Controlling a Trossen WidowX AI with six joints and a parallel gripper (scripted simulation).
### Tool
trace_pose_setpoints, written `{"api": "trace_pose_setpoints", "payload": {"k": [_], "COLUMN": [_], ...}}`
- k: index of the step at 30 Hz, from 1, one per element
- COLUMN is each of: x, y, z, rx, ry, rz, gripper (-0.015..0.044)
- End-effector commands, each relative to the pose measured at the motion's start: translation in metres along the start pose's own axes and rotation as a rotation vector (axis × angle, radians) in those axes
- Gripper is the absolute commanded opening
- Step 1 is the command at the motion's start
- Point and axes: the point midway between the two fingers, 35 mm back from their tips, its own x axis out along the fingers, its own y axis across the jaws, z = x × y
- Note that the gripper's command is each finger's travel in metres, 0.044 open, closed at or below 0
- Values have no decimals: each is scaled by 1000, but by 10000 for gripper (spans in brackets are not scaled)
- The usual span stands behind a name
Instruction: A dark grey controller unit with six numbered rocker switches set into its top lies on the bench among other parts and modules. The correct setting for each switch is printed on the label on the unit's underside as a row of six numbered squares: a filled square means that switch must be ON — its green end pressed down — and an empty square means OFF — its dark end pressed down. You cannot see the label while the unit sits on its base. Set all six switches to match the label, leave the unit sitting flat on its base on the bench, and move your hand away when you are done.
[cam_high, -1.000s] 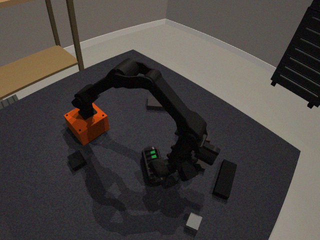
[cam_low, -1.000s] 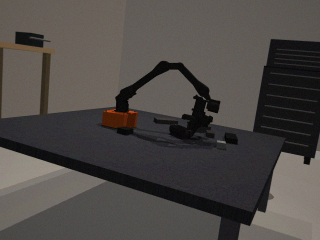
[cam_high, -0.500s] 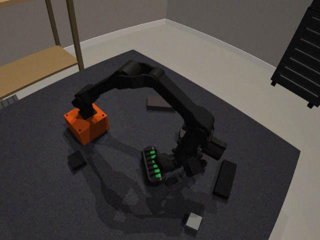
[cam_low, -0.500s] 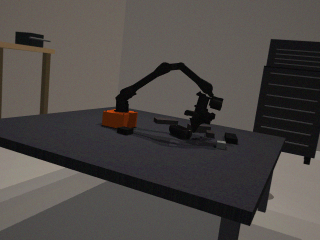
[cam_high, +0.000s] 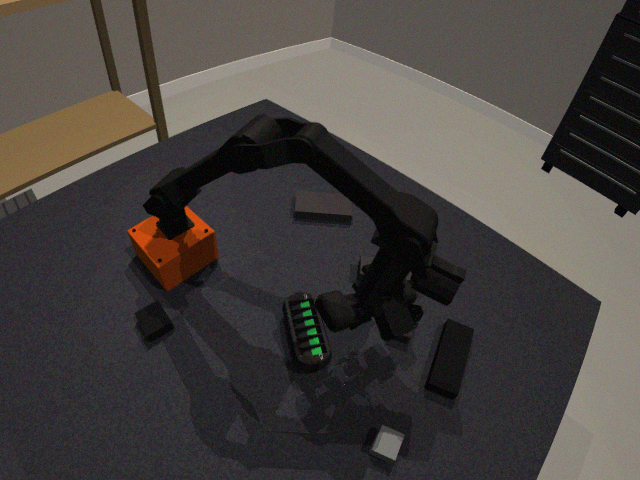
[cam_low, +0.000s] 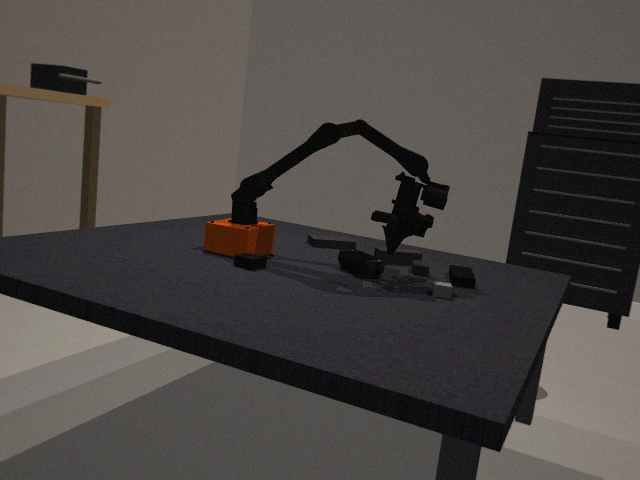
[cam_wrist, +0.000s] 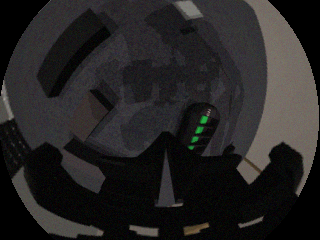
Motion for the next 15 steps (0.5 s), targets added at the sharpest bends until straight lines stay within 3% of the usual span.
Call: {"api": "trace_pose_setpoints", "payload": {"k": [1,15], "x": [-6,2], "y": [-14,-62], "z": [-1,-30], "rx": [38,147], "ry": [-4,8], "rz": [60,249], "gripper": [0,0]}}
